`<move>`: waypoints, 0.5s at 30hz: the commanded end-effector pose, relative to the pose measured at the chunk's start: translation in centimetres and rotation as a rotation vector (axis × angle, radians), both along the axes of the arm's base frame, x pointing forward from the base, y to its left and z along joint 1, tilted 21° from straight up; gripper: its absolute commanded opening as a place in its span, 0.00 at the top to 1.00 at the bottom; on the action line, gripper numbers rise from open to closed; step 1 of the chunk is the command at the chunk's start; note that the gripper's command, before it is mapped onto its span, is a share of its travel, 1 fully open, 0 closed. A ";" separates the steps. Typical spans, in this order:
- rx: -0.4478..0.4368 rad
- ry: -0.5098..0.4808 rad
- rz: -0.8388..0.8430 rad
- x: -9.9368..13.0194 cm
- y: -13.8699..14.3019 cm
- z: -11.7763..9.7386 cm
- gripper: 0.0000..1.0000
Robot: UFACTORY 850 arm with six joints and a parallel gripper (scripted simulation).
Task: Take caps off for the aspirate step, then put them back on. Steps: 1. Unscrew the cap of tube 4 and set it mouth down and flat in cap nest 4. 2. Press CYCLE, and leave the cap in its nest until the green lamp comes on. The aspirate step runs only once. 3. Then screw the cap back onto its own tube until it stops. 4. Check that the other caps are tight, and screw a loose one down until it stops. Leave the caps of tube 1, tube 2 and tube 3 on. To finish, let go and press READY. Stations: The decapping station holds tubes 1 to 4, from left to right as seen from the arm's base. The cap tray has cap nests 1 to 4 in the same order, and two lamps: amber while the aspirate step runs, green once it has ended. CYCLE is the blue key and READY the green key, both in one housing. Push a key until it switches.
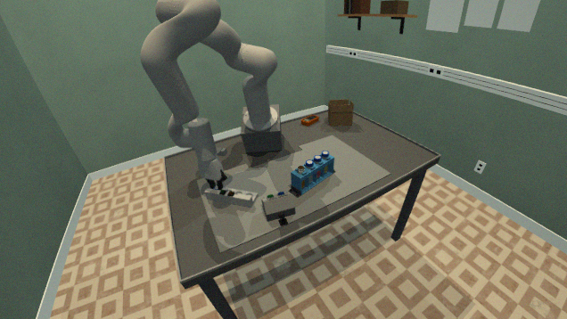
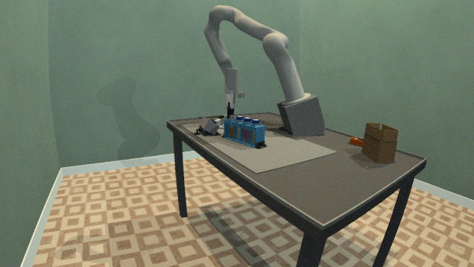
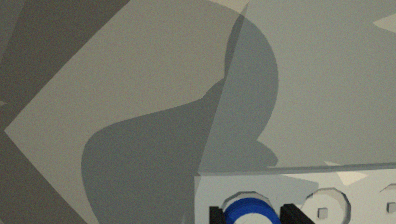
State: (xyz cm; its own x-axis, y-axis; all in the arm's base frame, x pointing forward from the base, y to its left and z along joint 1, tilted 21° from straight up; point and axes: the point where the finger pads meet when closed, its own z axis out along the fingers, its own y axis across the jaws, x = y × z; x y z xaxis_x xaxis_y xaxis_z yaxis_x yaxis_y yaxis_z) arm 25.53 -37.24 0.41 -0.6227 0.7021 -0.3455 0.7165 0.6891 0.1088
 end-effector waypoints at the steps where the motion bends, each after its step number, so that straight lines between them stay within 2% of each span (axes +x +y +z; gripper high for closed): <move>1: -0.001 0.000 0.000 0.0 0.0 0.0 1.00; 15: -0.001 0.000 0.000 0.1 -0.1 -0.4 1.00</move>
